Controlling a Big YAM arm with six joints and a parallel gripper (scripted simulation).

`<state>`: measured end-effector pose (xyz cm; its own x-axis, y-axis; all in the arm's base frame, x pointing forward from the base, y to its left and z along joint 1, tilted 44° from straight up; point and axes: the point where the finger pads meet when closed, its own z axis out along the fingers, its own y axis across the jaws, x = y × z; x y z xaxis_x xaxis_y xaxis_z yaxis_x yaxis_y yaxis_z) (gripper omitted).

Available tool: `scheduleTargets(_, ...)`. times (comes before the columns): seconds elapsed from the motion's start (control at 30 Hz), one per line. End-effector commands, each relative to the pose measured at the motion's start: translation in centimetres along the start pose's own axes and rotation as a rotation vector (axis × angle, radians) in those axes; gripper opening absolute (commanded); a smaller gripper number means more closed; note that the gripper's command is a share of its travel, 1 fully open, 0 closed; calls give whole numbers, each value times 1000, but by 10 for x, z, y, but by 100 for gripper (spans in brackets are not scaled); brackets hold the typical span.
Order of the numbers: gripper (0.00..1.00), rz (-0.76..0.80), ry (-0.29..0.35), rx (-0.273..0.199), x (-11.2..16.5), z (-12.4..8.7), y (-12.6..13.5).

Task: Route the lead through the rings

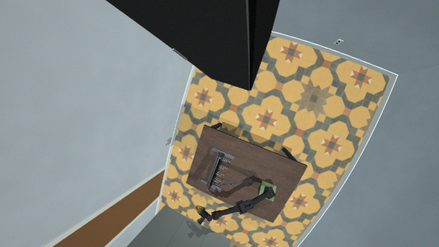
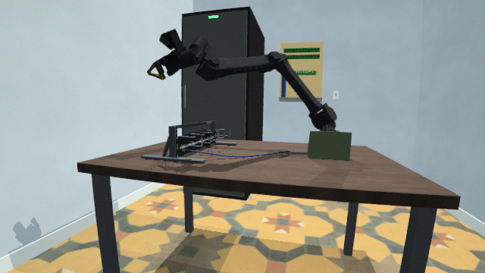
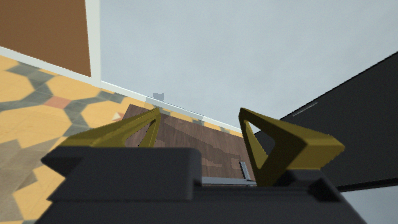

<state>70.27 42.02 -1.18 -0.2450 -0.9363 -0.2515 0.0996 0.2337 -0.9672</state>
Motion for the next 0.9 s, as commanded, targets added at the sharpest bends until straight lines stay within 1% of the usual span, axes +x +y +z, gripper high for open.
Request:
scheduleTargets(0.0, 100, 47, -19, 23, -21, -1, -24)
scheduleTargets(0.13, 100, 40, -11, 5, -18, -8, -28)
scheduleTargets(0.2, 100, 32, -6, -10, -16, -14, -29)
scheduleTargets(0.3, 100, 12, 8, -44, -8, -29, -31)
scheduleTargets(0.37, 100, -7, 32, -70, 6, -37, -35)
scheduleTargets(0.43, 100, -32, 61, -121, 21, -46, -40)
scheduleTargets(0.5, 100, -32, 61, -121, 21, -46, -40)
scheduleTargets(0.6, 100, -81, 122, -211, 53, -66, -50)
scheduleTargets(0.63, 100, -81, 122, -211, 53, -66, -50)
scheduleTargets(0.67, 100, -97, 138, -245, 62, -72, -53)
scheduleTargets(0.7, 100, -97, 137, -245, 62, -72, -53)
scheduleTargets(0.73, 100, -114, 159, -276, 73, -78, -57)
scheduleTargets(0.77, 100, -114, 159, -276, 73, -78, -57)
scheduleTargets(0.8, 100, -133, 183, -308, 85, -86, -61)
scheduleTargets(0.83, 100, -133, 183, -308, 85, -86, -61)
scheduleTargets(0.87, 100, -152, 204, -341, 97, -94, -64)
